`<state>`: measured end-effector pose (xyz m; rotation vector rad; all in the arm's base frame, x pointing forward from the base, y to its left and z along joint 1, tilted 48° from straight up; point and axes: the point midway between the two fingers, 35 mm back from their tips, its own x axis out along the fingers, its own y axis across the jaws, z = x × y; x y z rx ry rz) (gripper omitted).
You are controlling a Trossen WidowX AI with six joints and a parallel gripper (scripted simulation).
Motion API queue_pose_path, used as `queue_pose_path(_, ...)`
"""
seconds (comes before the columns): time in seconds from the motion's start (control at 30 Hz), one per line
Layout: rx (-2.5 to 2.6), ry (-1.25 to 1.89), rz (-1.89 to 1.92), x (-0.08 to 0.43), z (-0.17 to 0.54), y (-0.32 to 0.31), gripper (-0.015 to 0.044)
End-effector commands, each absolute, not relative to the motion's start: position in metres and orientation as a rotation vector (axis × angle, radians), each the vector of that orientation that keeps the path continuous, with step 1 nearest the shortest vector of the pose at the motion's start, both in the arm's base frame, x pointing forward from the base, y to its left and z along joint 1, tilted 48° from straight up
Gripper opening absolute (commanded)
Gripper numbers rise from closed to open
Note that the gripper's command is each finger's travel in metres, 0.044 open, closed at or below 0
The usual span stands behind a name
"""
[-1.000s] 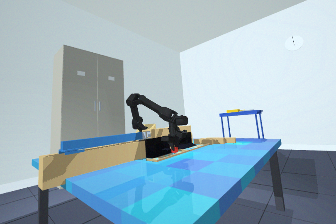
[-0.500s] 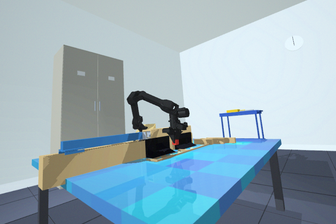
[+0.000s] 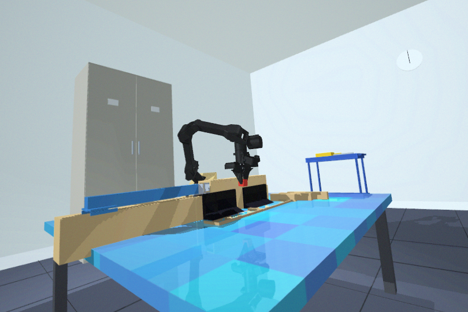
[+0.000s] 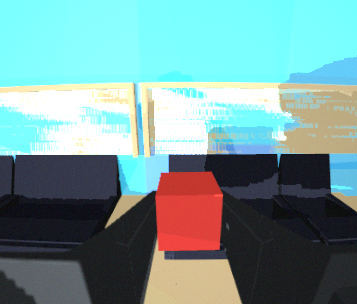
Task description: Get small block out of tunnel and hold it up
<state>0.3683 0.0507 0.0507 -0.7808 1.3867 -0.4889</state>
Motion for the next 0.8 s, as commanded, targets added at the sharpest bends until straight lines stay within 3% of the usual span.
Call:
queue_pose_path(0.0,-0.773,1.383,-0.493,0.363,0.067,0.064,0.0000)
queue_pose_path(0.33,-0.792,1.357,-0.478,0.357,0.077,0.078,0.0000)
queue_pose_path(0.77,-0.867,0.891,-0.298,0.351,0.065,0.099,0.0000)
